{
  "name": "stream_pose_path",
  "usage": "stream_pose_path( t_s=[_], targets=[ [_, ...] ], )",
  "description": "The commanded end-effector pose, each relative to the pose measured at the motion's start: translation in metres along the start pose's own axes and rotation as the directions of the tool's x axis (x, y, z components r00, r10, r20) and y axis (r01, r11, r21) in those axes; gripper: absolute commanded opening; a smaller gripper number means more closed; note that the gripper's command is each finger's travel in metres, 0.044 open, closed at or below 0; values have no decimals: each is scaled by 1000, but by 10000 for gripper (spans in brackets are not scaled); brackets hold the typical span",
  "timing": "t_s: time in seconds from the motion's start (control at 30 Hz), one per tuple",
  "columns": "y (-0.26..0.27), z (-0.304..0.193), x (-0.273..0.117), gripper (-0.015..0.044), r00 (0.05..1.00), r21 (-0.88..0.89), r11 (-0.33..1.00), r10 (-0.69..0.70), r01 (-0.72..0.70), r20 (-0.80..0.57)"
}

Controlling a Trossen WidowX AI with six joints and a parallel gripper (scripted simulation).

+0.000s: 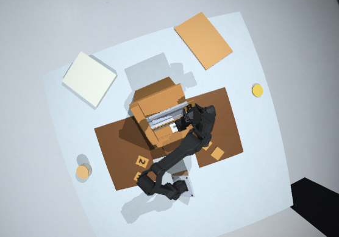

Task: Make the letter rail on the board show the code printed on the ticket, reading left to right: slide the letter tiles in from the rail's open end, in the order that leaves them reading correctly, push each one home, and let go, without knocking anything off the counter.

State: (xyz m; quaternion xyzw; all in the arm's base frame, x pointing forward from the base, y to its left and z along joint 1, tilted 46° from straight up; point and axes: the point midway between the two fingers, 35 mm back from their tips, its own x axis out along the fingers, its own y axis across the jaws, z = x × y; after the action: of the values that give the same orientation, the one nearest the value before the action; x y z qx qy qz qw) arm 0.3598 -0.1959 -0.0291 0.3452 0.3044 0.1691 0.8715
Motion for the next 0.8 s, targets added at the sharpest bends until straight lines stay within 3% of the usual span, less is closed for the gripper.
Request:
stream_pose_path(
  t_s=[0.0, 0.77],
  targets=[
    [3, 1, -1, 0, 1000, -2, 1000, -3, 3, 2],
    [15, 1, -1, 0, 1000, -1, 1000, -3, 3, 2]
  ],
)
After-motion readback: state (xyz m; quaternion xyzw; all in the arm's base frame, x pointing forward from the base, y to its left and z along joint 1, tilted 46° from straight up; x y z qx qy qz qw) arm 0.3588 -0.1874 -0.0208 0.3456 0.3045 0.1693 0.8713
